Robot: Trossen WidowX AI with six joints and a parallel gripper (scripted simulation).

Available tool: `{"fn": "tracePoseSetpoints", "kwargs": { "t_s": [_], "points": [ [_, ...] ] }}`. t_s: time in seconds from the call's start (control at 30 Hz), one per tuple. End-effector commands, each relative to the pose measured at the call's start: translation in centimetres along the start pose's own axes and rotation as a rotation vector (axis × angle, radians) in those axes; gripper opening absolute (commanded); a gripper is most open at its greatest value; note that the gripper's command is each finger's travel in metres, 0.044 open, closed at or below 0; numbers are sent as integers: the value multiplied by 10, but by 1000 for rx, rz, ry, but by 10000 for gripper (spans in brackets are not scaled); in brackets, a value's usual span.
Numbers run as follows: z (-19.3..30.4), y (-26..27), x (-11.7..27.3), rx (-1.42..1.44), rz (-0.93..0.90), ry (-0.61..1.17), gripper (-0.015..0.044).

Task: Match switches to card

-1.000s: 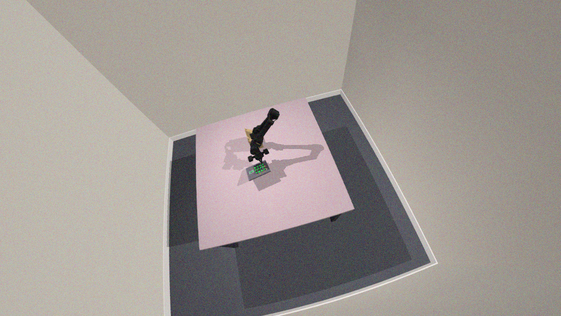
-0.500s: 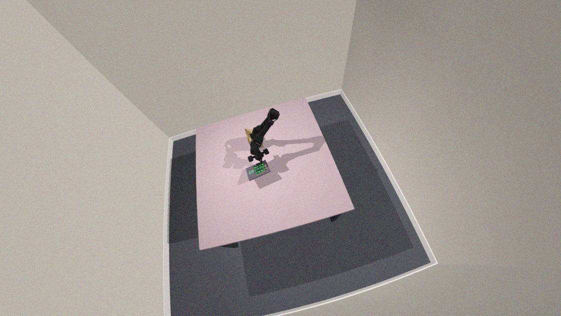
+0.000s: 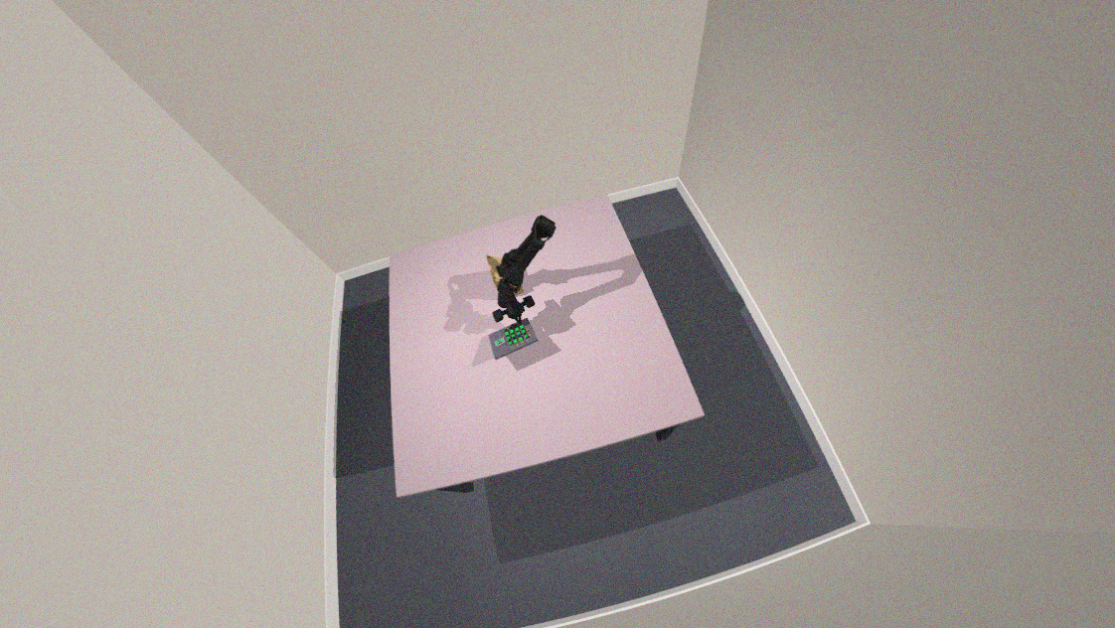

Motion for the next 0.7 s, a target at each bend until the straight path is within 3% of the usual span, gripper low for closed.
{"fn": "tracePoseSetpoints", "kwargs": {
  "t_s": [0.0,0.67],
  "points": [
    [1,0,-1,-4,4,3,0],
    [1,0,-4,-4,3,2,0]
  ]
}}
Point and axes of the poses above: the point midway between the two fingers, 35 mm back from their tips, its own x axis back along the fingers, its own y axis across the jaws, z = x × y, the point moved 2 cm from there along x, back along the fingers, and after that the axes turned 9 degrees about x, right-handed, at the moved point
